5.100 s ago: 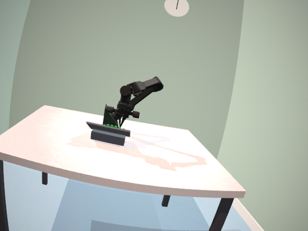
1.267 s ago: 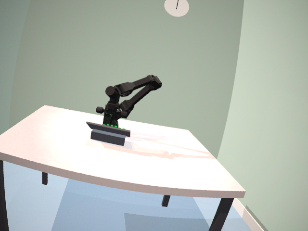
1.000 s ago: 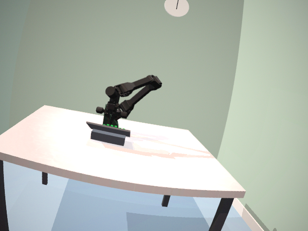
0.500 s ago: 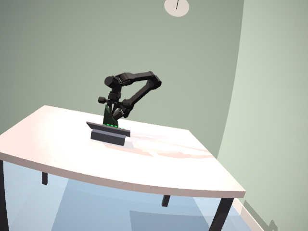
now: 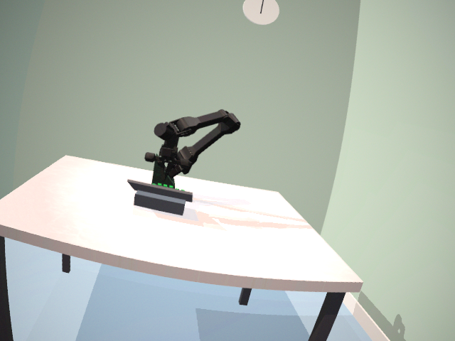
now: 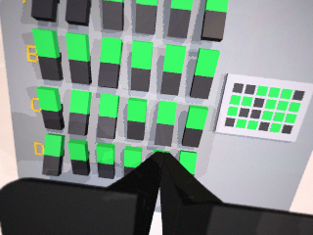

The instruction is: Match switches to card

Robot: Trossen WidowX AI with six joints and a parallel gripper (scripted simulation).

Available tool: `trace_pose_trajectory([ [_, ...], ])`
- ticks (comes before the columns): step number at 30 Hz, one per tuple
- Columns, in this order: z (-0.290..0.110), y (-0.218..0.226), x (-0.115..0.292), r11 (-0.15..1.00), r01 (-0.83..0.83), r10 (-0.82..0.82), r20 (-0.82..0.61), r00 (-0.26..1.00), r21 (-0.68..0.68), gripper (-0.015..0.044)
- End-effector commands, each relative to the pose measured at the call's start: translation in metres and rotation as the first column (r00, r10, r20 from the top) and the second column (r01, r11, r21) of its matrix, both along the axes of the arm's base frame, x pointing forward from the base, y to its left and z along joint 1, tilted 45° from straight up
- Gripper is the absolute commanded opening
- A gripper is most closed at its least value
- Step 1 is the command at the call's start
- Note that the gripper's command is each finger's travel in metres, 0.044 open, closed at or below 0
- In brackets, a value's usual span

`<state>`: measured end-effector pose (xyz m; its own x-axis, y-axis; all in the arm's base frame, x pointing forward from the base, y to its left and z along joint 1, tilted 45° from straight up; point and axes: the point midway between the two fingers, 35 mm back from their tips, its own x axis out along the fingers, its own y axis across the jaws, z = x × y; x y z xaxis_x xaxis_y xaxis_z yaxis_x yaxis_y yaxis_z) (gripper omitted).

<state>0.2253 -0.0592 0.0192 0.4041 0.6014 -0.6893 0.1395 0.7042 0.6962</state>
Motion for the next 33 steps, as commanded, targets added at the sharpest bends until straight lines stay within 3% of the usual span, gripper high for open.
trace_pose_trajectory([
  [1, -0.002, 0.001, 0.003, 1.0, 0.012, -0.012, 0.011, 1.0, -0.001, 0.0],
  [33, -0.019, 0.016, 0.012, 1.0, 0.012, -0.012, 0.012, 1.0, 0.0, 0.0],
])
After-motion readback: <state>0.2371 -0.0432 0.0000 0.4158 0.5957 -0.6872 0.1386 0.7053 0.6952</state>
